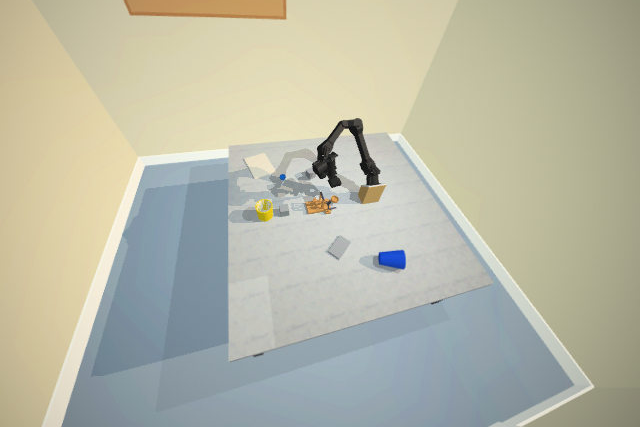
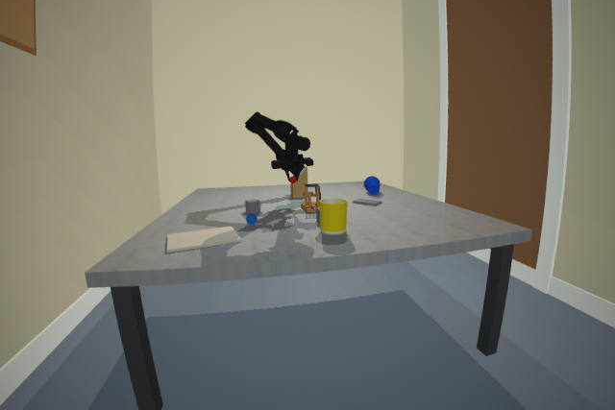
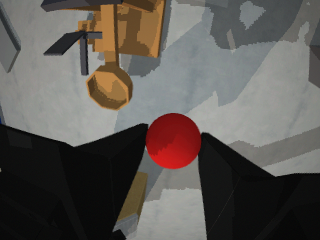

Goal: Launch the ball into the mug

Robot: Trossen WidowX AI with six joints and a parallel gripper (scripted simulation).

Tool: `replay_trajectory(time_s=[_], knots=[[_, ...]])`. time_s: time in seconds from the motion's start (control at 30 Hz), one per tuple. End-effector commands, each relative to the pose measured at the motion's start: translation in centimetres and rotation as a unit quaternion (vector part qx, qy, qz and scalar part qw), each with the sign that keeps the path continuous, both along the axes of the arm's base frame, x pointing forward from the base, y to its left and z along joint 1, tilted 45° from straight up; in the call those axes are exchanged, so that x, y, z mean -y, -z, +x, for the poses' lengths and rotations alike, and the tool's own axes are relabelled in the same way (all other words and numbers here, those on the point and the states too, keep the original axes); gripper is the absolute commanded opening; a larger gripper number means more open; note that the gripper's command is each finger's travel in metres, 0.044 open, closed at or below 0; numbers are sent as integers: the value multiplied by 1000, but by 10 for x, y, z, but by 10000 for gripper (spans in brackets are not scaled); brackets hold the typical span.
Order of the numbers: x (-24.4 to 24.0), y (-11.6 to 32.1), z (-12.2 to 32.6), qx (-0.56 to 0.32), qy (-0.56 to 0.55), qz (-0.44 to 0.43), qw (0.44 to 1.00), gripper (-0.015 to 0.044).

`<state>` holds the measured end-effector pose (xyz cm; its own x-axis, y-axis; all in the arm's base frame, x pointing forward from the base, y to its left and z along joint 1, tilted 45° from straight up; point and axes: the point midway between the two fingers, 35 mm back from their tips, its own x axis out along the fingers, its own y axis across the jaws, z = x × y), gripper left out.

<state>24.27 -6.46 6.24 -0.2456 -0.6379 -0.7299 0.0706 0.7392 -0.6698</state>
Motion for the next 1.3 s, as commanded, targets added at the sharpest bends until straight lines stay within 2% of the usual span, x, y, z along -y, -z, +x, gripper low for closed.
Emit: replay_trajectory(time_s=[0.0,0.57,1.27], knots=[[-10,16,3,-13,17,0,1000,0],[-37,66,-2,-59,69,-17,996,0],[-17,87,-4,-59,69,-18,996,0]])
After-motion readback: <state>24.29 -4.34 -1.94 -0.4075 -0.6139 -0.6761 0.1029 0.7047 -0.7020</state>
